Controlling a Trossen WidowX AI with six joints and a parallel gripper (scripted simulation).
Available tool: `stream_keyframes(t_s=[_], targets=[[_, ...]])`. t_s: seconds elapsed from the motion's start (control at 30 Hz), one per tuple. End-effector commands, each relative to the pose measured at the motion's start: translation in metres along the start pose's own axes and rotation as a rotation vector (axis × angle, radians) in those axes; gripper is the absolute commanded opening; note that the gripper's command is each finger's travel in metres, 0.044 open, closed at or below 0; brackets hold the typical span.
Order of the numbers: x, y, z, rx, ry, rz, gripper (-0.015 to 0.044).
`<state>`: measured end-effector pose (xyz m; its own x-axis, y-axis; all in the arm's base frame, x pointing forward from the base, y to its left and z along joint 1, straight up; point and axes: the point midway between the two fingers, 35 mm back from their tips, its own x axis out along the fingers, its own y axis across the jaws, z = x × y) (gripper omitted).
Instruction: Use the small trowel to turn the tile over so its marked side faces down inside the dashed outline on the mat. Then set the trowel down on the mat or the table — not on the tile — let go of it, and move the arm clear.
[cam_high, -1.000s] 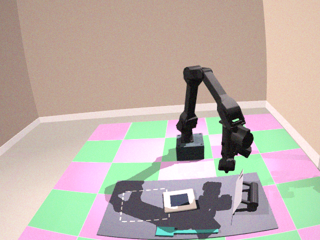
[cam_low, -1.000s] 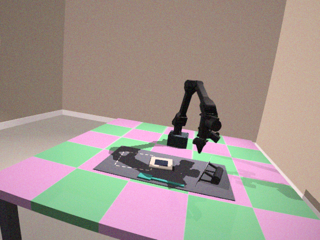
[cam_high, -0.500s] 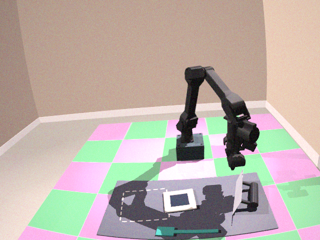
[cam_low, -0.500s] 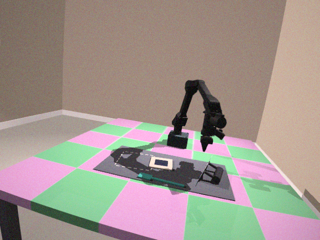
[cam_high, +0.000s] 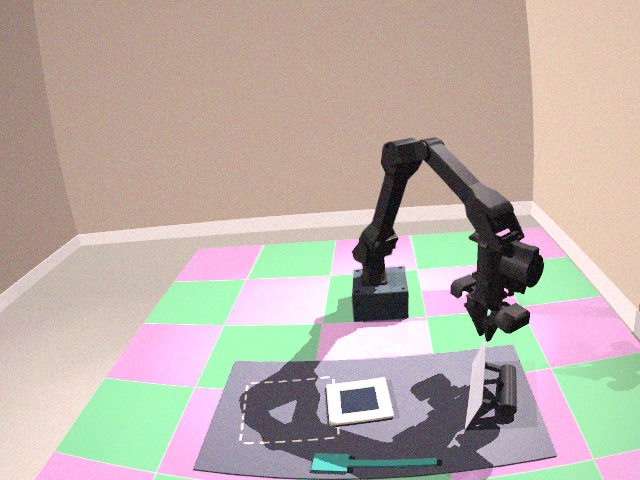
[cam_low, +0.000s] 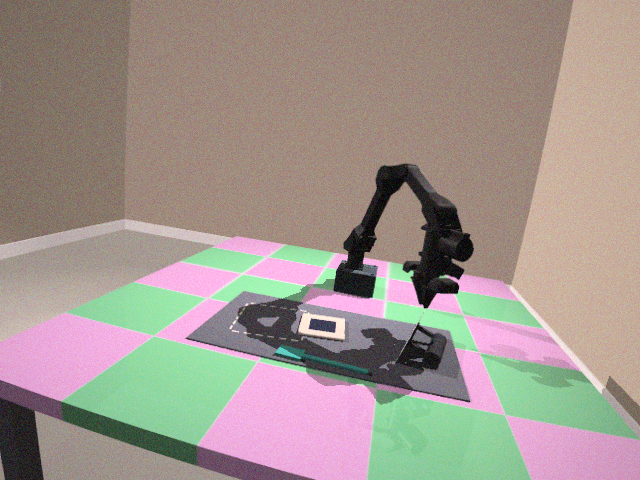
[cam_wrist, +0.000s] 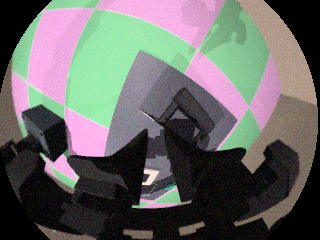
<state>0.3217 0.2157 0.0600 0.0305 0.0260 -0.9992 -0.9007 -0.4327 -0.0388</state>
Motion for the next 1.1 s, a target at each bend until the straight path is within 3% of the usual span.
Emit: stream_keyframes(t_s=[0.0, 0.67, 1.07], targets=[[0.002, -0.008, 0.011, -0.156, 0.002, 0.005, 0.01], [0.008, -0.036, 0.061, -0.834, 0.0, -0.001, 0.01], [0.011, -0.034, 0.059, -0.856, 0.0, 0.0, 0.01]])
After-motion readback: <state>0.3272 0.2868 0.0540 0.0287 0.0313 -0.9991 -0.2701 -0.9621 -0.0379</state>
